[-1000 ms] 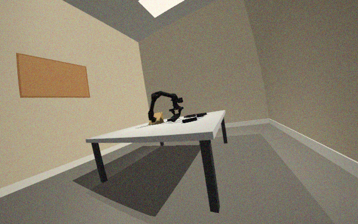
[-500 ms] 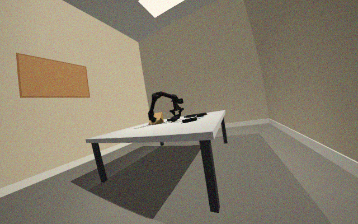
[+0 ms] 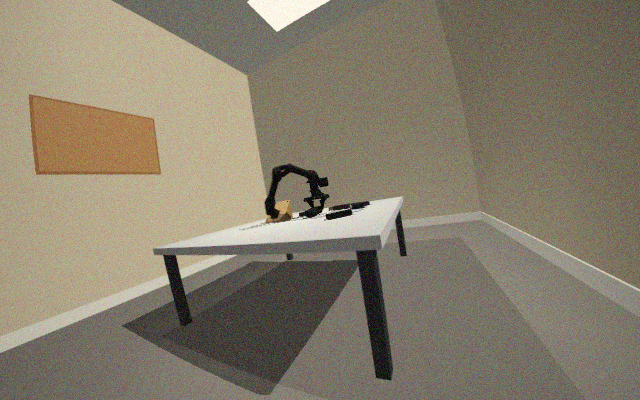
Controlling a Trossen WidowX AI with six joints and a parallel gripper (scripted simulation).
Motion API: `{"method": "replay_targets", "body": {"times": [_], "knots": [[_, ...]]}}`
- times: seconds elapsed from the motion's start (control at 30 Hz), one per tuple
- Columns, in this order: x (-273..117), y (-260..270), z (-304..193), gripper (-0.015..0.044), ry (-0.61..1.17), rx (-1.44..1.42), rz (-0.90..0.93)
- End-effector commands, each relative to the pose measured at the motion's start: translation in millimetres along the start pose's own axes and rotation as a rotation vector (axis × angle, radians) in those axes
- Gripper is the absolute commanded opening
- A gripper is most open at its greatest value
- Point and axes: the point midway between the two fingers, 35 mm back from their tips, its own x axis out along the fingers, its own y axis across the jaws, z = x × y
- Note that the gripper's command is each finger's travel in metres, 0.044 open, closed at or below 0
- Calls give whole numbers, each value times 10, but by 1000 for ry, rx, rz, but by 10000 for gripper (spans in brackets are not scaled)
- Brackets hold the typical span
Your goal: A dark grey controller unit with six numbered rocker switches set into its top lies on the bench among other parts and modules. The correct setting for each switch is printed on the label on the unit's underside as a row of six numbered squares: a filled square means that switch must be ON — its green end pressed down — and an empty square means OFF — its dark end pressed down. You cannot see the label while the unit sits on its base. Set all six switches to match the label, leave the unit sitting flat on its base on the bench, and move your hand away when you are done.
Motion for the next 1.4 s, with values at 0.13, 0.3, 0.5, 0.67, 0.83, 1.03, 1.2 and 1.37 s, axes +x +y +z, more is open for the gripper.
{"method": "replay_targets", "body": {"times": [0.13,0.3,0.5,0.67,0.83,1.03,1.2,1.37], "knots": [[75,-5,-7,338,11,-6,-2],[100,-5,0,338,11,-6,-2],[89,-2,9,338,5,-3,0],[89,2,16,416,2,0,2],[89,2,16,440,2,0,2],[33,-5,-58,440,2,0,2],[-303,-2,-558,440,3,-1,3],[-315,0,-578,440,3,-1,3]]}}
